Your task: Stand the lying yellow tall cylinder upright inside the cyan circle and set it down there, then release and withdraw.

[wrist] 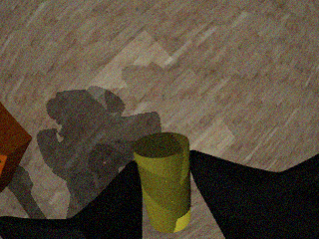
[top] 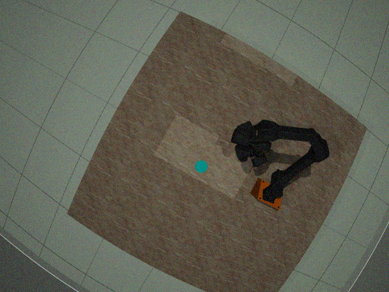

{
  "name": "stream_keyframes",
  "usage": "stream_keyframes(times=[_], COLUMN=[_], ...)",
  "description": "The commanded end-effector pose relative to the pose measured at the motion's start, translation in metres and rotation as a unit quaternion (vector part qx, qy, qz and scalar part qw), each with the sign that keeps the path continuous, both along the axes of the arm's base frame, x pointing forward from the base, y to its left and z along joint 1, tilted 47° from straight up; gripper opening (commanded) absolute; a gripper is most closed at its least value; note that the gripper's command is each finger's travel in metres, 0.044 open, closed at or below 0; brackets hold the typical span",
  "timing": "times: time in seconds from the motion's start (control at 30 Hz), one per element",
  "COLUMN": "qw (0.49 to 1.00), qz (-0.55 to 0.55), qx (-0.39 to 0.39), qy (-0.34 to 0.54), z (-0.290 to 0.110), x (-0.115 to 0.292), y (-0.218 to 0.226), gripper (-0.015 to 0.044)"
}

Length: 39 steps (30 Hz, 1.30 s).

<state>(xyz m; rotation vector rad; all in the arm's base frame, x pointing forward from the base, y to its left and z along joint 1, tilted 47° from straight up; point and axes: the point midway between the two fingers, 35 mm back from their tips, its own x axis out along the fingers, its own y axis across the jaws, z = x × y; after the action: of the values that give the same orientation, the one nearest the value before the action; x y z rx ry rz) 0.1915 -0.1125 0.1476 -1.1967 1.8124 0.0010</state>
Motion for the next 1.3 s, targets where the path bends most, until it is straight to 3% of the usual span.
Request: stream_keyframes(times=[0.0, 1.27], qw=[1.000, 0.998], qz=[0.004, 0.041], qx=[0.004, 0.014], qy=[0.001, 0.037], z=[-0.002, -0.040], x=[0.010, 0.090], y=[0.004, 0.050], gripper=[0.0105, 0.0105])
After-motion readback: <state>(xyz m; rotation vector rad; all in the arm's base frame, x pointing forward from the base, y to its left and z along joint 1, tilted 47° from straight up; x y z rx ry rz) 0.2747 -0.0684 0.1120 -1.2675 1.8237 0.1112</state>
